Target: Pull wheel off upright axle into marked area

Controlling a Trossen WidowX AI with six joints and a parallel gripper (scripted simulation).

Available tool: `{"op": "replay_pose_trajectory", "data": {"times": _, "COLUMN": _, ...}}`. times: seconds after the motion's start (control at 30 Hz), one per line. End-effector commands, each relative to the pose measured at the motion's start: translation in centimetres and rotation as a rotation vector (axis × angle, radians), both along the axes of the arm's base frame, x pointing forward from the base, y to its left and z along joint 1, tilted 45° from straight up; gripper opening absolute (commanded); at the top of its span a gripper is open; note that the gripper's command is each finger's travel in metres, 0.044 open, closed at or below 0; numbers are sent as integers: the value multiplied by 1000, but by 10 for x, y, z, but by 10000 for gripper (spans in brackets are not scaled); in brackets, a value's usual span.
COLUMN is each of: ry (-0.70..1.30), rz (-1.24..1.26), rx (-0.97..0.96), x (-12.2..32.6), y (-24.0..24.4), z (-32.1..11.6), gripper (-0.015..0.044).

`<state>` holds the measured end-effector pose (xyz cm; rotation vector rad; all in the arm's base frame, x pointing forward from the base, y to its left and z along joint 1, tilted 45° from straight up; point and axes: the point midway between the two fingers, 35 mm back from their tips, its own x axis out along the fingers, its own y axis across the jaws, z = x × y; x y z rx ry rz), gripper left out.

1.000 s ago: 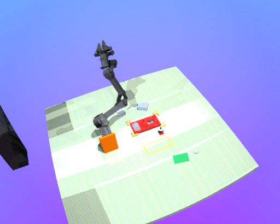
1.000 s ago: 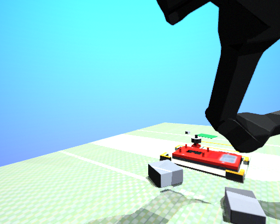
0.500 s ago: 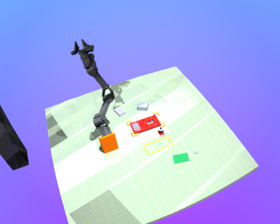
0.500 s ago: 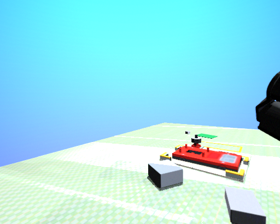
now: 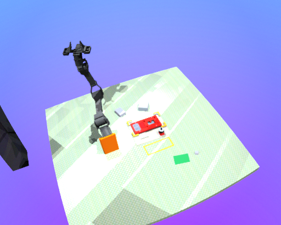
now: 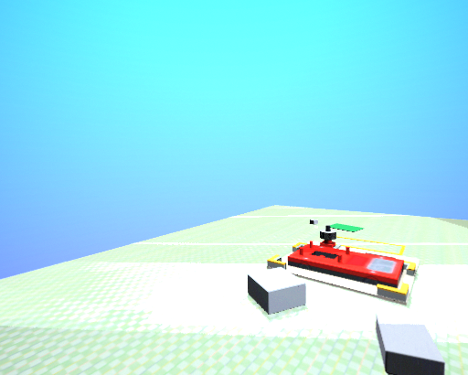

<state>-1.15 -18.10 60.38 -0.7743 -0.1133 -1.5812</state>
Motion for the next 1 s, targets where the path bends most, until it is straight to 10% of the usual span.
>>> {"op": "replay_pose_trajectory", "data": {"times": 0.0, "ry": -12, "rz": 107, "rx": 147, "x": 10, "y": -48, "z": -28, "gripper": 300}}
{"op": "replay_pose_trajectory", "data": {"times": 0.97, "ry": 97, "rz": 788, "rx": 1113, "x": 224, "y": -177, "z": -284, "gripper": 300}}
